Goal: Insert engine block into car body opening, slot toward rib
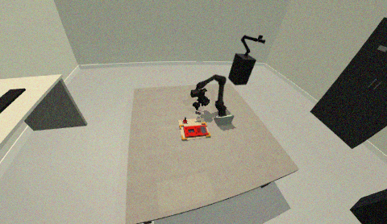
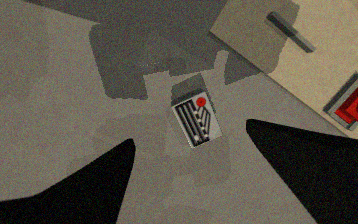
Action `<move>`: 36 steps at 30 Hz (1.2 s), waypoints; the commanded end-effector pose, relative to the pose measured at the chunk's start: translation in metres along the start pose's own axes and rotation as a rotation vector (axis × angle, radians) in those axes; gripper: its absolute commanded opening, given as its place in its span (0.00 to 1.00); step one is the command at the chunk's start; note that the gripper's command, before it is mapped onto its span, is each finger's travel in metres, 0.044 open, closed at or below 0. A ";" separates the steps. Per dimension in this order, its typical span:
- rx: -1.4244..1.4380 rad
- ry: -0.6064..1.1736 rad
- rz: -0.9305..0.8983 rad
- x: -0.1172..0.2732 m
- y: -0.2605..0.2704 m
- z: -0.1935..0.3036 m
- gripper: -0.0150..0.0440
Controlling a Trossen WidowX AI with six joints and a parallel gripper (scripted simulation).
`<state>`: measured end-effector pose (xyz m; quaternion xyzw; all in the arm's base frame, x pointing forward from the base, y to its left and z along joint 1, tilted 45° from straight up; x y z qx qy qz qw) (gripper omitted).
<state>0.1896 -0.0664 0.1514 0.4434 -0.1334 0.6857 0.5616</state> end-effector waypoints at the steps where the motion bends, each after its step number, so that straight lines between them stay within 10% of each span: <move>1: 0.156 0.036 -0.014 0.003 -0.002 0.000 1.00; 36: 0.273 0.063 -0.024 -0.028 -0.013 -0.002 1.00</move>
Point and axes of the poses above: the point midway between the two fingers, 35 mm back from their tips, its own x axis back along the fingers, its own y axis across the jaws, z = x × y, the point moved 3 cm from there along x, back along the fingers, and after that the axes turned 9 degrees about -x, right-handed, at the moved point
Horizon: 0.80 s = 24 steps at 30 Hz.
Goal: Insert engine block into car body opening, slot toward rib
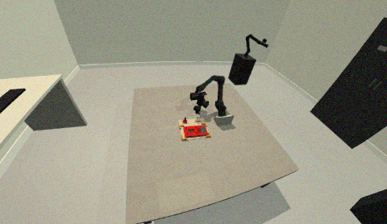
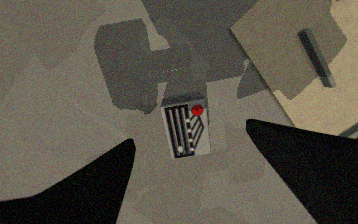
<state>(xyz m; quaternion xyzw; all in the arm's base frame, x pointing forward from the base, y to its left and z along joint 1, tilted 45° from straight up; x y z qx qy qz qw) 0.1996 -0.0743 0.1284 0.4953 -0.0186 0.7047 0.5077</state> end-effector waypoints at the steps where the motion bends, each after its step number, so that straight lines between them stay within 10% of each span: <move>1: 0.004 0.002 -0.004 -0.008 0.001 0.000 1.00; 7: 0.004 0.003 -0.005 -0.015 0.001 0.000 1.00; 19: 0.004 0.003 -0.005 -0.015 0.001 0.000 0.47; 24: 0.004 0.003 -0.005 -0.015 0.001 0.000 0.41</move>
Point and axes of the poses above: the point midway between the two fingers, 35 mm back from their tips, its own x axis back along the fingers, its own y axis across the jaws, z = x × y, the point moved 3 cm from there along x, back along the fingers, and after that the axes turned 9 degrees about -x, right-handed, at the moved point
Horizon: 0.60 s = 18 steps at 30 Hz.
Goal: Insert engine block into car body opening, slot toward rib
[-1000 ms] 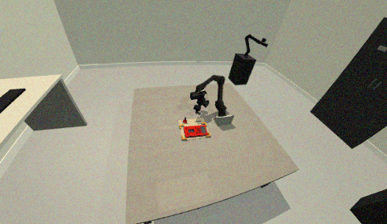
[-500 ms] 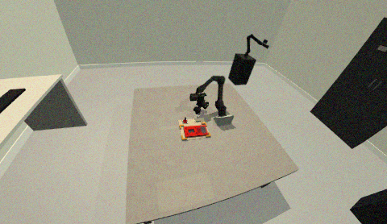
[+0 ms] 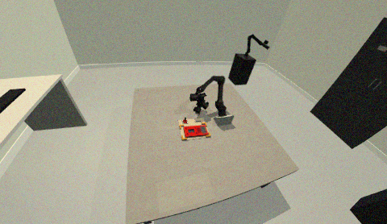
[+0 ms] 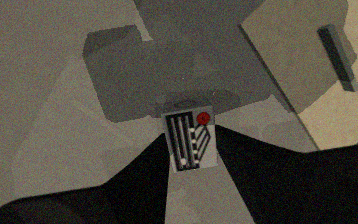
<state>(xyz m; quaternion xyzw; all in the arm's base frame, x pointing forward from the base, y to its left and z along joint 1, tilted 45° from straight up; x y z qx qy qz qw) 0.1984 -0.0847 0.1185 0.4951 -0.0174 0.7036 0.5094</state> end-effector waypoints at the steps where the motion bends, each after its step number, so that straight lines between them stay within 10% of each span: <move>1: 0.004 0.003 0.000 0.000 0.000 0.000 0.40; 5: 0.003 0.004 0.006 0.005 -0.001 0.001 0.25; 18: -0.006 0.016 0.053 0.046 -0.006 0.003 0.25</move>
Point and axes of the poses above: the point midway between the two fingers, 35 mm back from their tips, its own x axis back along the fingers, its own y axis across the jaws, z = x × y, the point moved 3 cm from there along x, back along the fingers, and after that the axes turned 9 degrees about -x, right-handed, at the moved point
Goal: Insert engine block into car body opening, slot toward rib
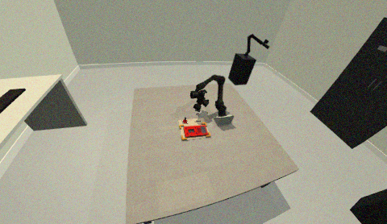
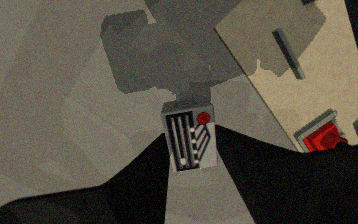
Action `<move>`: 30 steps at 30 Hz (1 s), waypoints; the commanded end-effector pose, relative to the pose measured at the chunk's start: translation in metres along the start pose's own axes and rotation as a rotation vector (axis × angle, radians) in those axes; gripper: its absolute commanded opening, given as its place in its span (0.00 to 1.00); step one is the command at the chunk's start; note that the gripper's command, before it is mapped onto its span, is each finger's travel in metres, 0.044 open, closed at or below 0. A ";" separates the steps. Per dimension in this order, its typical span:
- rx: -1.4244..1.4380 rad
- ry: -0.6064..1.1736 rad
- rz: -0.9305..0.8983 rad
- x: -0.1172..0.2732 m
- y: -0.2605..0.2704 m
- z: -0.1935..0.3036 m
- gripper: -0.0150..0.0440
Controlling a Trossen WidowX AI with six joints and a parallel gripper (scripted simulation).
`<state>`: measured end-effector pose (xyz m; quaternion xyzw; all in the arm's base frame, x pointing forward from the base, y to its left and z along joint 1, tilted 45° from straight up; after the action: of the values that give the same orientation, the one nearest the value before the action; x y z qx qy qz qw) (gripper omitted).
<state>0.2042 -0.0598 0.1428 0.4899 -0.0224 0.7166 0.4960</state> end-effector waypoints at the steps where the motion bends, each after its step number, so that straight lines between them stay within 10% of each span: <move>1: -0.008 0.002 0.019 0.015 -0.002 0.000 0.25; 30: -0.086 0.019 0.081 0.090 0.001 -0.004 0.25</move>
<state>0.1950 -0.0008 0.2068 0.4694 -0.0511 0.7415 0.4767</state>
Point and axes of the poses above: the point midway between the two fingers, 35 mm back from their tips, its own x axis back along the fingers, its own y axis across the jaws, z = x × y, the point moved 3 cm from there along x, back along the fingers, and after that the axes turned 9 degrees about -x, right-handed, at the moved point
